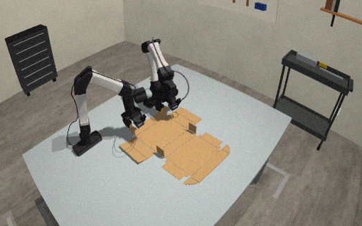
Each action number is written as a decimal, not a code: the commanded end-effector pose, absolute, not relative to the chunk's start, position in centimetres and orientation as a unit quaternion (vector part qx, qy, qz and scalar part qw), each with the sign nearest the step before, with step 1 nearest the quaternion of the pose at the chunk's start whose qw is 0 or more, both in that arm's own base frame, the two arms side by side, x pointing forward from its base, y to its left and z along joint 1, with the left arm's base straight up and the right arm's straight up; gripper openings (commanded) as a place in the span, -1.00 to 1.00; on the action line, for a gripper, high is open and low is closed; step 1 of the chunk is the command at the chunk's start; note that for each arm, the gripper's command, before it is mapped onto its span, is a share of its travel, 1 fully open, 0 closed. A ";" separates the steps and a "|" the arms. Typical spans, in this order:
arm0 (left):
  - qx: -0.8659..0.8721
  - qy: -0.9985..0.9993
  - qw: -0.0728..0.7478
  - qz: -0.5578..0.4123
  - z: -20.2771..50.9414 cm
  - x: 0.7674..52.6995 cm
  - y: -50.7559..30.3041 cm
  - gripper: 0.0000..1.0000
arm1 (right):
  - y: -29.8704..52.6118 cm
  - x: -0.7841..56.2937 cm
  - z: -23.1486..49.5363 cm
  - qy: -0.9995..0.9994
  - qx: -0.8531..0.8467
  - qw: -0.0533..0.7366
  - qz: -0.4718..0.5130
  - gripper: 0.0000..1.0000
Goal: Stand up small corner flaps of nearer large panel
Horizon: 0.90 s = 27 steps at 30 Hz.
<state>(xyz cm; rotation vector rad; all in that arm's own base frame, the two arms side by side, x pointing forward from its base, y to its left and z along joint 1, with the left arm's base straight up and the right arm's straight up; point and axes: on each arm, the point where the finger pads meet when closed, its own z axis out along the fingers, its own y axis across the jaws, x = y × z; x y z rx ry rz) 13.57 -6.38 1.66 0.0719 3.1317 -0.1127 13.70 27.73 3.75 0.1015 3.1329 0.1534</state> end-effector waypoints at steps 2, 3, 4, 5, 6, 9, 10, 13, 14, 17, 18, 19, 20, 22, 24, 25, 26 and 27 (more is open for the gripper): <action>0.026 0.999 0.013 -0.046 2.8 14.1 -6.7 0.54 | 27.6 13.8 5.0 0.998 0.033 0.006 0.061 0.00; 0.025 0.998 0.013 -0.047 3.0 14.1 -6.7 0.54 | 27.0 13.6 4.7 0.998 0.033 0.003 0.055 0.00; 0.025 0.998 0.013 -0.048 3.3 14.1 -6.7 0.54 | 26.8 13.6 4.8 0.998 0.033 0.002 0.055 0.00; 0.025 0.998 0.013 -0.048 3.6 14.1 -6.7 0.54 | 26.8 13.7 5.1 0.998 0.033 0.003 0.058 0.00; 0.025 0.998 0.013 -0.049 3.9 14.1 -6.7 0.54 | 26.8 13.8 5.5 0.998 0.033 0.005 0.061 0.00; 0.025 0.998 0.013 -0.050 4.3 14.1 -6.7 0.54 | 26.4 13.7 5.5 0.998 0.033 0.004 0.058 0.00; 0.025 0.998 0.013 -0.051 4.7 14.1 -6.8 0.54 | 26.5 13.9 6.0 0.997 0.033 0.007 0.065 0.00; 0.025 0.998 0.013 -0.054 5.9 14.1 -6.8 0.54 | 25.1 13.4 6.0 0.998 0.033 0.000 0.055 0.00; 0.025 0.998 0.013 -0.055 6.4 14.1 -6.8 0.54 | 25.1 13.6 6.6 0.998 0.033 0.004 0.060 0.00; 0.025 0.998 0.013 -0.058 7.6 14.1 -6.8 0.54 | 24.0 13.4 6.9 0.998 0.033 0.001 0.055 0.00; 0.025 0.998 0.013 -0.059 8.0 14.1 -6.8 0.54 | 23.9 13.4 7.2 0.998 0.033 0.003 0.058 0.00; 0.025 0.998 0.013 -0.060 8.3 14.1 -6.9 0.54 | 23.8 13.5 7.5 0.998 0.033 0.004 0.060 0.00; 0.025 0.998 0.013 -0.061 8.6 14.1 -6.9 0.54 | 23.5 13.4 7.5 0.998 0.033 0.003 0.058 0.00; 0.025 0.998 0.013 -0.062 9.0 14.1 -6.9 0.54 | 23.1 13.4 7.7 0.998 0.033 0.003 0.057 0.00; 0.025 0.998 0.013 -0.062 9.3 14.1 -6.9 0.54 | 23.0 13.4 7.9 0.998 0.033 0.003 0.058 0.00; 0.025 0.998 0.013 -0.062 9.3 14.1 -6.9 0.54 | 23.0 13.4 7.9 0.998 0.033 0.003 0.058 0.00; 0.025 0.998 0.013 -0.062 9.3 14.1 -6.9 0.54 | 23.0 13.4 7.9 0.998 0.033 0.003 0.058 0.00; 0.026 0.998 0.012 -0.060 9.3 14.1 -6.8 0.54 | 23.0 13.4 8.0 0.998 0.031 0.004 0.059 0.00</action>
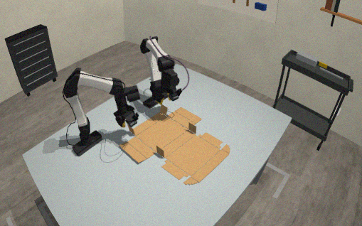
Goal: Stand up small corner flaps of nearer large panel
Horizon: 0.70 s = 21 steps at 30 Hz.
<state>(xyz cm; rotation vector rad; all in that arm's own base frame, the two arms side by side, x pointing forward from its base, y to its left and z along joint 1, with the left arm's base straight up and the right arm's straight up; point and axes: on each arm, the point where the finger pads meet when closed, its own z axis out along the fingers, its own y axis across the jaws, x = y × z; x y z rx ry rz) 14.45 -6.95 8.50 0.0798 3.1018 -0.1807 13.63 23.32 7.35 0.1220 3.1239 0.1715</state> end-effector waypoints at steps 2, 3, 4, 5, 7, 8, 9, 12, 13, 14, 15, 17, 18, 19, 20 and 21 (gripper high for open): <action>0.025 0.998 0.012 -0.060 9.4 14.1 -6.8 0.54 | 22.8 13.4 7.9 0.998 0.032 0.004 0.058 0.00; 0.024 0.998 0.011 -0.060 9.3 14.1 -6.8 0.54 | 22.9 13.4 8.0 0.998 0.033 0.005 0.059 0.00; 0.025 0.998 0.014 -0.063 9.7 14.1 -6.0 0.54 | 21.8 13.1 7.8 0.998 0.033 -0.001 0.053 0.02; 0.025 0.998 0.015 -0.060 10.0 14.2 -5.2 0.54 | 21.0 13.0 8.0 0.998 0.033 -0.001 0.053 0.05; 0.025 0.998 0.015 -0.057 10.5 14.2 -3.5 0.54 | 19.4 12.9 8.5 0.998 0.033 -0.001 0.052 0.11; 0.025 0.998 0.015 -0.057 10.8 14.3 -2.7 0.54 | 18.6 12.8 8.7 0.998 0.033 -0.001 0.052 0.14; 0.025 0.998 0.011 -0.059 10.9 14.3 -2.0 0.54 | 17.9 12.8 9.0 0.998 0.033 -0.002 0.052 0.17; 0.025 0.998 0.007 -0.059 11.0 14.3 -1.5 0.54 | 18.5 13.4 10.3 0.997 0.032 0.010 0.068 0.25; 0.025 0.998 0.007 -0.059 11.0 14.3 -1.4 0.54 | 18.6 13.4 10.3 0.997 0.032 0.010 0.068 0.28; 0.025 0.998 0.007 -0.059 11.0 14.3 -1.5 0.54 | 18.8 13.2 9.7 0.998 0.028 0.001 0.056 0.31; 0.025 0.998 0.007 -0.059 11.0 14.3 -1.5 0.54 | 18.8 13.2 9.7 0.998 0.028 0.001 0.056 0.31; 0.024 0.998 -0.005 -0.059 10.4 13.7 -1.5 0.54 | 18.5 12.9 9.2 0.998 0.026 -0.003 0.049 0.34; 0.024 0.998 -0.007 -0.059 10.3 13.7 -1.5 0.54 | 18.9 13.1 9.7 0.998 0.026 0.003 0.056 0.37; 0.026 0.998 -0.008 -0.058 10.2 13.6 -1.5 0.54 | 19.0 13.2 9.9 0.998 0.026 0.006 0.059 0.39; 0.028 0.998 -0.007 -0.057 10.2 13.5 -1.6 0.54 | 19.1 13.2 9.7 0.998 0.027 0.004 0.057 0.42; 0.029 0.998 -0.004 -0.057 10.3 13.6 -1.6 0.54 | 19.4 13.4 9.7 0.998 0.030 0.006 0.058 0.45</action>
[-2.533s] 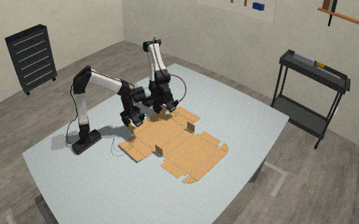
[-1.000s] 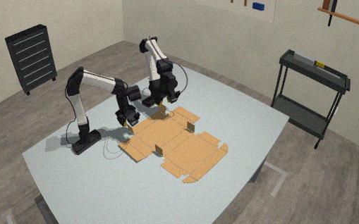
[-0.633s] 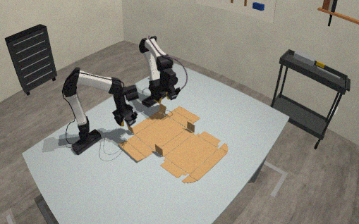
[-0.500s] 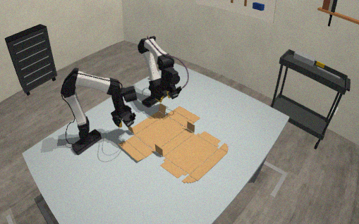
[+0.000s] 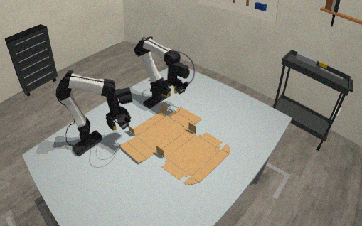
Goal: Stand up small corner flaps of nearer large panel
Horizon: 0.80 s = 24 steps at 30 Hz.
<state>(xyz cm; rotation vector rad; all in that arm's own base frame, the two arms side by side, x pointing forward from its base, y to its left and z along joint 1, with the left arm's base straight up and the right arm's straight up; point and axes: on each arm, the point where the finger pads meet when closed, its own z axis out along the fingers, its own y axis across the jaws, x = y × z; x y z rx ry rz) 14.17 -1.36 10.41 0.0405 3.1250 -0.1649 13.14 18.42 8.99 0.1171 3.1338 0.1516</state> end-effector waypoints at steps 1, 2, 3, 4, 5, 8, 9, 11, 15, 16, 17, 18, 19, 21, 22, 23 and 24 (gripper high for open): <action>0.031 0.998 -0.002 -0.057 10.4 13.7 -1.6 0.54 | 19.5 13.4 9.7 0.998 0.033 0.007 0.060 0.48; 0.031 0.998 -0.003 -0.057 10.4 13.7 -1.7 0.54 | 19.7 13.5 9.7 0.998 0.033 0.008 0.061 0.51; 0.031 0.998 -0.004 -0.057 10.3 13.6 -1.7 0.54 | 19.8 13.5 9.8 0.997 0.033 0.010 0.063 0.54; 0.031 0.998 -0.004 -0.057 10.3 13.6 -1.7 0.54 | 19.9 13.6 10.1 0.997 0.033 0.014 0.070 0.54; 0.029 0.998 -0.005 -0.057 10.3 13.6 -1.7 0.54 | 19.8 13.6 10.1 0.997 0.033 0.014 0.069 0.54; 0.026 0.998 0.000 -0.056 10.4 13.8 -1.7 0.54 | 19.9 13.6 10.0 0.997 0.034 0.013 0.067 0.54; 0.025 0.998 0.001 -0.056 10.4 13.8 -1.7 0.54 | 19.9 13.6 9.9 0.997 0.033 0.012 0.067 0.54; 0.024 0.998 0.001 -0.056 10.4 13.8 -1.7 0.54 | 19.9 13.6 9.9 0.997 0.034 0.012 0.066 0.54; 0.024 0.998 0.007 -0.054 10.5 14.1 -1.6 0.54 | 20.0 13.6 9.9 0.997 0.033 0.012 0.067 0.54; 0.024 0.998 0.007 -0.054 10.5 14.1 -1.6 0.54 | 20.0 13.6 9.9 0.997 0.033 0.013 0.067 0.54; 0.024 0.998 0.007 -0.054 10.5 14.1 -1.6 0.54 | 20.0 13.6 9.9 0.997 0.033 0.013 0.067 0.54; 0.024 0.998 0.007 -0.054 10.5 14.1 -1.7 0.54 | 20.0 13.6 9.8 0.997 0.033 0.012 0.066 0.54; 0.024 0.998 0.007 -0.054 10.5 14.1 -1.7 0.54 | 20.0 13.6 9.8 0.997 0.034 0.012 0.065 0.54; 0.024 0.998 0.007 -0.054 10.5 14.1 -1.7 0.54 | 20.0 13.6 9.9 0.997 0.033 0.012 0.066 0.54; 0.024 0.998 0.007 -0.054 10.5 14.1 -1.7 0.54 | 20.0 13.6 9.9 0.997 0.033 0.012 0.066 0.54; 0.024 0.998 0.007 -0.054 10.5 14.1 -1.7 0.54 | 20.0 13.6 9.9 0.997 0.033 0.012 0.066 0.54; 0.024 0.998 0.007 -0.054 10.5 14.1 -1.7 0.54 | 20.0 13.6 9.9 0.997 0.033 0.012 0.066 0.54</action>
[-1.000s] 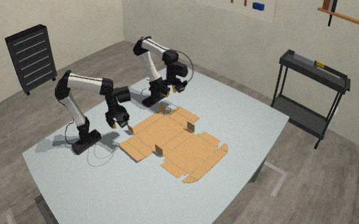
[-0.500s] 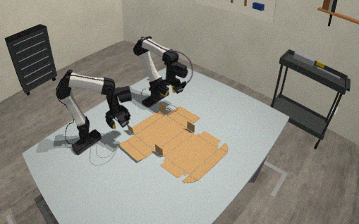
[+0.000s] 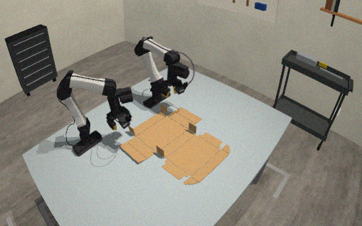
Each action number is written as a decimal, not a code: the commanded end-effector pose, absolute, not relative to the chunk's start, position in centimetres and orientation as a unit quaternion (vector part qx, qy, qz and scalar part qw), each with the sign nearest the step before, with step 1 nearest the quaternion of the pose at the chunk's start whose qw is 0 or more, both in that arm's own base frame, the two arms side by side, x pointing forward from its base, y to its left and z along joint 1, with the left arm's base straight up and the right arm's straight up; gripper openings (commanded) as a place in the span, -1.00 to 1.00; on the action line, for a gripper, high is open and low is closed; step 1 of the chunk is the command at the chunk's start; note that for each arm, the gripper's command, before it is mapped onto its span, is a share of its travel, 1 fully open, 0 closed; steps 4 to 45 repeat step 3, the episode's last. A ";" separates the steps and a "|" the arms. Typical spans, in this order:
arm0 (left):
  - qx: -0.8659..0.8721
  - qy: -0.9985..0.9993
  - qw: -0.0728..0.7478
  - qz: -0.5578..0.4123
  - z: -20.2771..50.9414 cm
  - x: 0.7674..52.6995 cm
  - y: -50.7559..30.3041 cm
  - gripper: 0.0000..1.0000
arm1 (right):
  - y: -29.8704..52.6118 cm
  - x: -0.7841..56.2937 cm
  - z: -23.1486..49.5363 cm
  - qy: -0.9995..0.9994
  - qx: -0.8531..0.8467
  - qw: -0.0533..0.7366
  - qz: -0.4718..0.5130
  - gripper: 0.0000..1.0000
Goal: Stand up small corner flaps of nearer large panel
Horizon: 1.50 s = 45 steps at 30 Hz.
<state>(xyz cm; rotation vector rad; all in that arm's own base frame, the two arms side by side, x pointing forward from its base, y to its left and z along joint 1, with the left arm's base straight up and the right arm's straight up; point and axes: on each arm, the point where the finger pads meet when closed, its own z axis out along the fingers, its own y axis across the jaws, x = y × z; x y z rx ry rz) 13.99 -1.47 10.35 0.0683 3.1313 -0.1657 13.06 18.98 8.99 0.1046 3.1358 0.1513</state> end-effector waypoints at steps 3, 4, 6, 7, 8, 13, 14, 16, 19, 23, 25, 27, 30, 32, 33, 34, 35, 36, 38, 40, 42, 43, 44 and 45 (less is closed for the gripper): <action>0.024 0.998 0.007 -0.054 10.5 14.1 -1.7 0.54 | 20.0 13.6 9.9 0.997 0.033 0.012 0.066 0.54; 0.024 0.998 0.007 -0.054 10.5 14.1 -1.7 0.54 | 20.0 13.6 9.9 0.997 0.033 0.012 0.066 0.54; 0.024 0.998 0.007 -0.054 10.5 14.1 -1.7 0.54 | 20.0 13.6 9.9 0.997 0.033 0.012 0.066 0.54; 0.024 0.998 0.007 -0.054 10.5 14.1 -1.7 0.54 | 20.0 13.6 9.9 0.997 0.033 0.012 0.066 0.54; 0.024 0.998 0.007 -0.054 10.5 14.1 -1.7 0.54 | 20.0 13.6 9.9 0.997 0.033 0.012 0.066 0.54; 0.024 0.998 0.007 -0.054 10.5 14.1 -1.7 0.54 | 20.0 13.6 9.9 0.997 0.033 0.012 0.066 0.54; 0.024 0.998 0.007 -0.054 10.5 14.1 -1.7 0.54 | 20.0 13.6 9.9 0.997 0.033 0.012 0.066 0.54; 0.024 0.998 0.007 -0.054 10.5 14.1 -1.7 0.54 | 20.0 13.6 9.9 0.997 0.033 0.012 0.066 0.54; 0.024 0.998 0.007 -0.054 10.5 14.1 -1.7 0.54 | 20.0 13.6 9.9 0.997 0.033 0.012 0.066 0.54; 0.024 0.998 0.007 -0.054 10.5 14.1 -1.7 0.54 | 20.0 13.6 9.9 0.997 0.033 0.012 0.066 0.54; 0.024 0.998 0.007 -0.054 10.5 14.1 -1.7 0.54 | 20.0 13.6 9.9 0.997 0.033 0.012 0.066 0.54; 0.024 0.998 0.007 -0.054 10.5 14.1 -1.7 0.54 | 20.0 13.6 9.9 0.997 0.033 0.012 0.066 0.54; 0.024 0.998 0.007 -0.054 10.5 14.1 -1.7 0.54 | 20.0 13.6 9.9 0.997 0.033 0.012 0.066 0.54; 0.024 0.998 0.007 -0.054 10.5 14.1 -1.7 0.54 | 20.0 13.6 9.9 0.997 0.033 0.012 0.066 0.54; 0.024 0.998 0.007 -0.054 10.5 14.1 -1.7 0.54 | 20.0 13.6 9.9 0.997 0.033 0.012 0.066 0.54; 0.024 0.998 0.007 -0.054 10.5 14.1 -1.7 0.54 | 20.0 13.6 9.9 0.997 0.033 0.012 0.066 0.54; 0.024 0.998 0.007 -0.054 10.5 14.1 -1.7 0.54 | 20.0 13.6 9.9 0.997 0.033 0.012 0.066 0.54; 0.024 0.998 0.007 -0.054 10.5 14.1 -1.7 0.54 | 20.0 13.6 9.9 0.997 0.033 0.012 0.066 0.54; 0.024 0.998 0.007 -0.054 10.5 14.1 -1.7 0.54 | 20.0 13.6 9.9 0.997 0.033 0.012 0.066 0.54; 0.024 0.998 0.007 -0.054 10.5 14.1 -1.7 0.54 | 20.0 13.6 9.9 0.997 0.033 0.012 0.066 0.54; 0.024 0.998 0.007 -0.054 10.5 14.1 -1.7 0.54 | 20.0 13.6 9.9 0.997 0.033 0.012 0.066 0.54; 0.024 0.998 0.007 -0.054 10.5 14.1 -1.7 0.54 | 20.0 13.6 9.9 0.997 0.033 0.012 0.066 0.54; 0.024 0.998 0.007 -0.054 10.5 14.1 -1.7 0.54 | 20.0 13.6 9.9 0.997 0.033 0.012 0.066 0.54; 0.024 0.998 0.007 -0.054 10.5 14.1 -1.7 0.54 | 20.0 13.6 9.9 0.997 0.033 0.012 0.066 0.54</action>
